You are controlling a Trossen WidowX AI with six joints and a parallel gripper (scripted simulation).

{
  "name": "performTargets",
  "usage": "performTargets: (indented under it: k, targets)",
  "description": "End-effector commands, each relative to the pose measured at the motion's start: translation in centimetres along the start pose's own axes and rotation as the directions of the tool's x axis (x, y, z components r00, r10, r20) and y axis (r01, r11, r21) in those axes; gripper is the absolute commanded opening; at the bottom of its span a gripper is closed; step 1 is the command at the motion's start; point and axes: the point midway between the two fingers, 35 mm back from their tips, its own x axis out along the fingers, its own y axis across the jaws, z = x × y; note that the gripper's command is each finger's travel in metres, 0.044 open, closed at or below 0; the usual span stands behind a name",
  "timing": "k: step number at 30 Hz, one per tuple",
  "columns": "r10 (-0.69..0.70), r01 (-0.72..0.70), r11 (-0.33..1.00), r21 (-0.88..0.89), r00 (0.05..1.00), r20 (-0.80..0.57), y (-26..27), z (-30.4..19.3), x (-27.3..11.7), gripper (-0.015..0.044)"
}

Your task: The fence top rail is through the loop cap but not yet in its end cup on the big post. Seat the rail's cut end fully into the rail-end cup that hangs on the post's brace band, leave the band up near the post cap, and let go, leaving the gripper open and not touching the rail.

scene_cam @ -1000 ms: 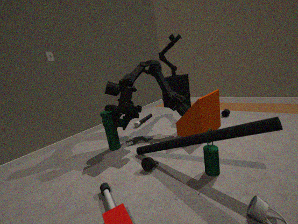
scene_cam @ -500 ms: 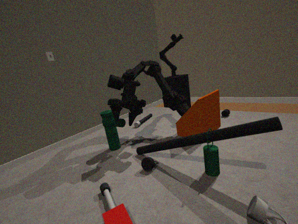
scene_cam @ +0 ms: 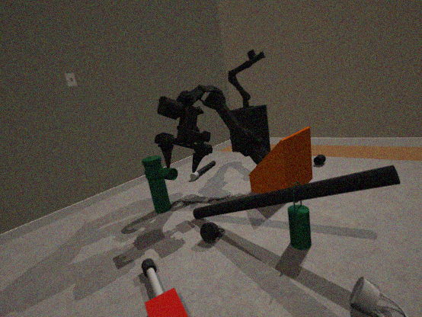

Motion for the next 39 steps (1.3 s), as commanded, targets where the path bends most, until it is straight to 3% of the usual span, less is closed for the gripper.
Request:
performTargets:
  k: [1,8,25,39]
  targets:
    - [0.028,-0.02,0.933,0.36,0.999,-0.018,-0.1,3.0,-1.4,0.044]
    - [0.025,0.021,0.702,0.712,0.998,-0.053,0.2,6.3,-3.6,0.044]
    - [-0.044,0.12,0.162,0.979,0.992,-0.114,0.8,10.3,-7.2,0.044]
    - [-0.048,0.122,0.138,0.983,0.992,-0.116,0.8,10.4,-7.4,0.044]
